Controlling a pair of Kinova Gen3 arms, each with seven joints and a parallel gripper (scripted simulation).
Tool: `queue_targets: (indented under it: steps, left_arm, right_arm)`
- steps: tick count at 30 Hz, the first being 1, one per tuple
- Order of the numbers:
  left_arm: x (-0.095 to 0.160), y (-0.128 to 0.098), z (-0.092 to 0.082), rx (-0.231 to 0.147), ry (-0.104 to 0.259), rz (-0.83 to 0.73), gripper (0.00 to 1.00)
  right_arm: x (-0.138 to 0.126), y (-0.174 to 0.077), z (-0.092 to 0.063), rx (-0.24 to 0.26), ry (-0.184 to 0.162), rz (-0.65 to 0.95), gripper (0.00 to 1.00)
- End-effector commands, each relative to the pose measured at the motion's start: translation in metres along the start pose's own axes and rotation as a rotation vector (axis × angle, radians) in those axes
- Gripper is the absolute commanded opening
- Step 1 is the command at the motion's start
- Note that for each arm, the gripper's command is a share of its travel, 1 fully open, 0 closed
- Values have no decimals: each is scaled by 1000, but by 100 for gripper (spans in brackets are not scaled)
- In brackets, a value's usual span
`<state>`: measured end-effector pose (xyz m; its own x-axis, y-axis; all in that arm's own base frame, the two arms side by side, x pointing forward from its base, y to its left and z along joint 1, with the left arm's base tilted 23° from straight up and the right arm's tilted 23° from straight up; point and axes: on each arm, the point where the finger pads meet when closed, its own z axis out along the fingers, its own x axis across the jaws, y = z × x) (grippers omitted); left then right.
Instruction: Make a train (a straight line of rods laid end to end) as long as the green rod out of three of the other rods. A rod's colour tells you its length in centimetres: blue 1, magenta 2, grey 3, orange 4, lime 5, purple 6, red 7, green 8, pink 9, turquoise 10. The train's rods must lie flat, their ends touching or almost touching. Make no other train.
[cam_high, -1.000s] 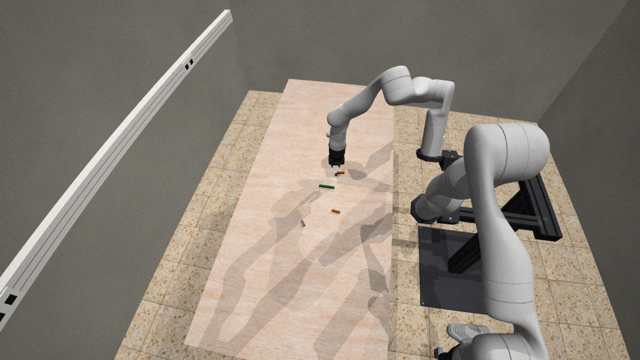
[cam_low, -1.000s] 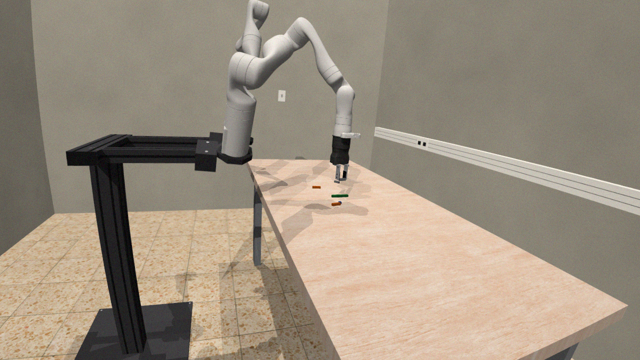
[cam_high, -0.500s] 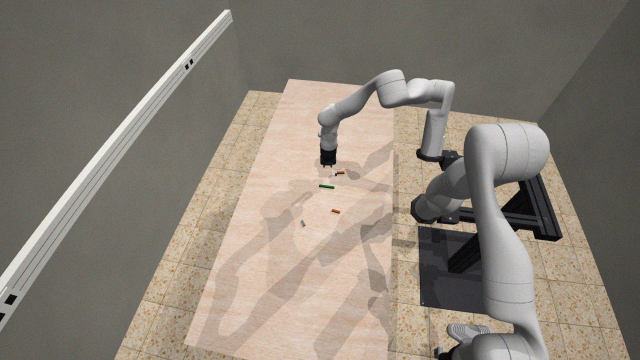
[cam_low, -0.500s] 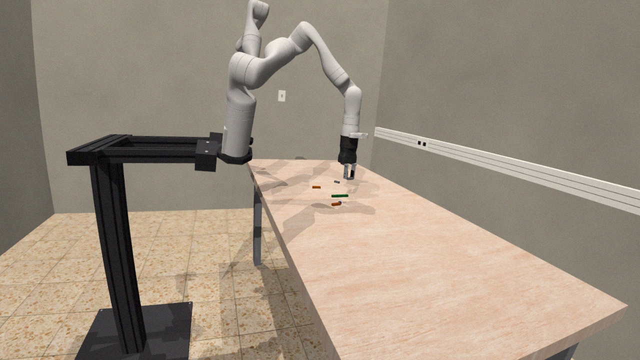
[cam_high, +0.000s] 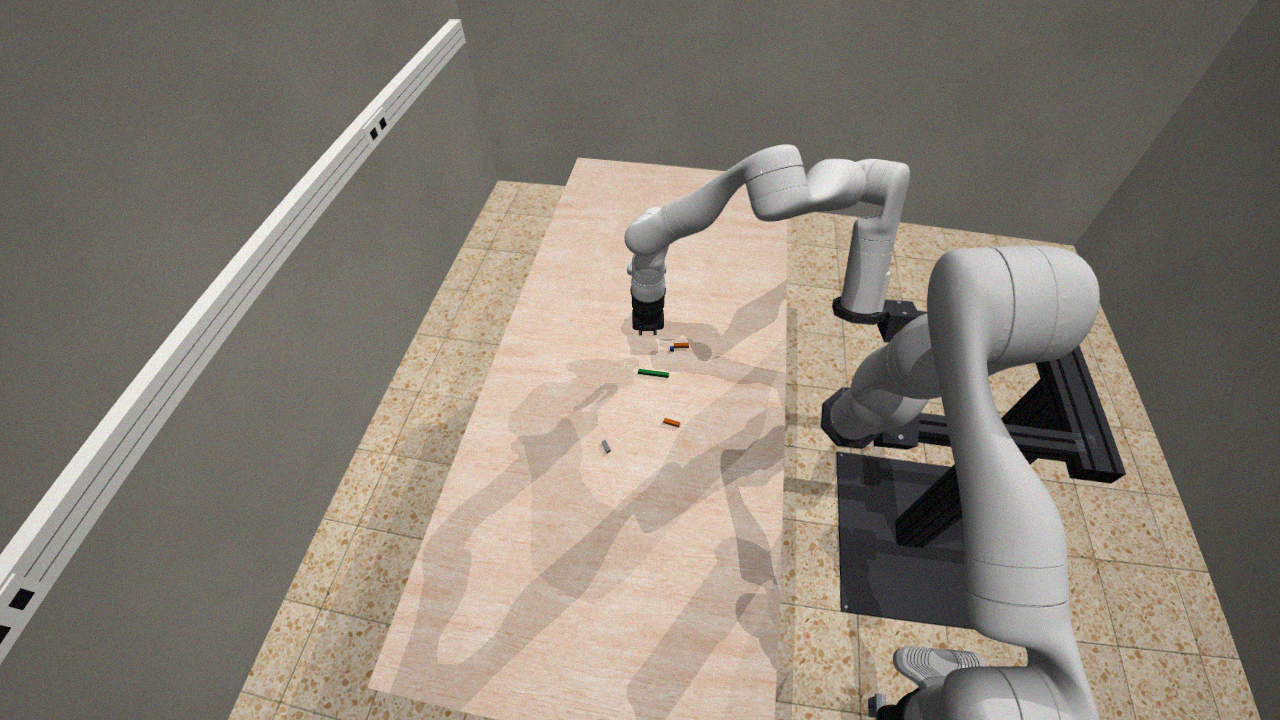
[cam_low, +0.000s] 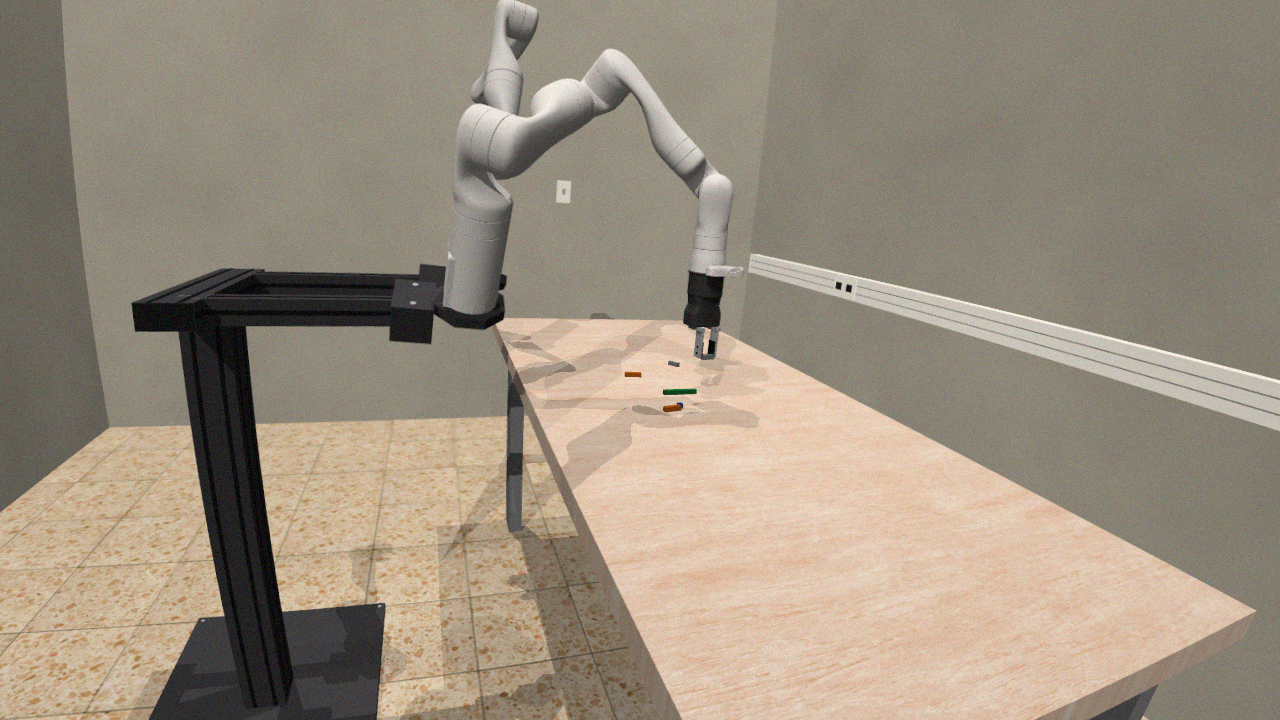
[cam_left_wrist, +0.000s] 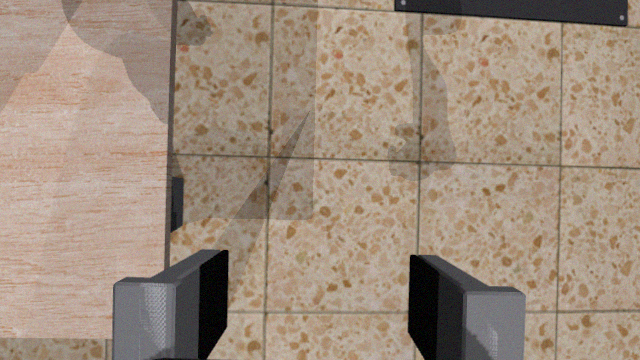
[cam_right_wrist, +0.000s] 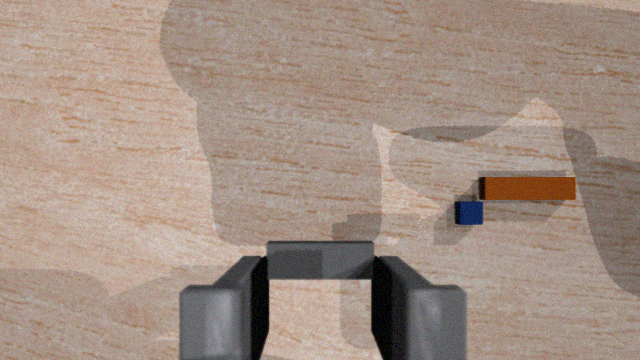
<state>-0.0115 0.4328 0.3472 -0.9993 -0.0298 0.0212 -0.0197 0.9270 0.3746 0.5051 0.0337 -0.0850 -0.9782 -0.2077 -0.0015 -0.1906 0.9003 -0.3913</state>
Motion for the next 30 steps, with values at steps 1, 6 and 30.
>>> queue_targets:
  steps: [1,6,30]
  left_arm:
    - [0,0,-1,-2,0,0,100]
    - [0,0,-1,-2,0,0,100]
    - [0,0,-1,-2,0,0,100]
  right_arm:
    - [-1,0,1,-1,-2,0,57]
    - [-1,0,10,-1,-2,0,57]
    - [-1,0,84,-1,-2,0,57]
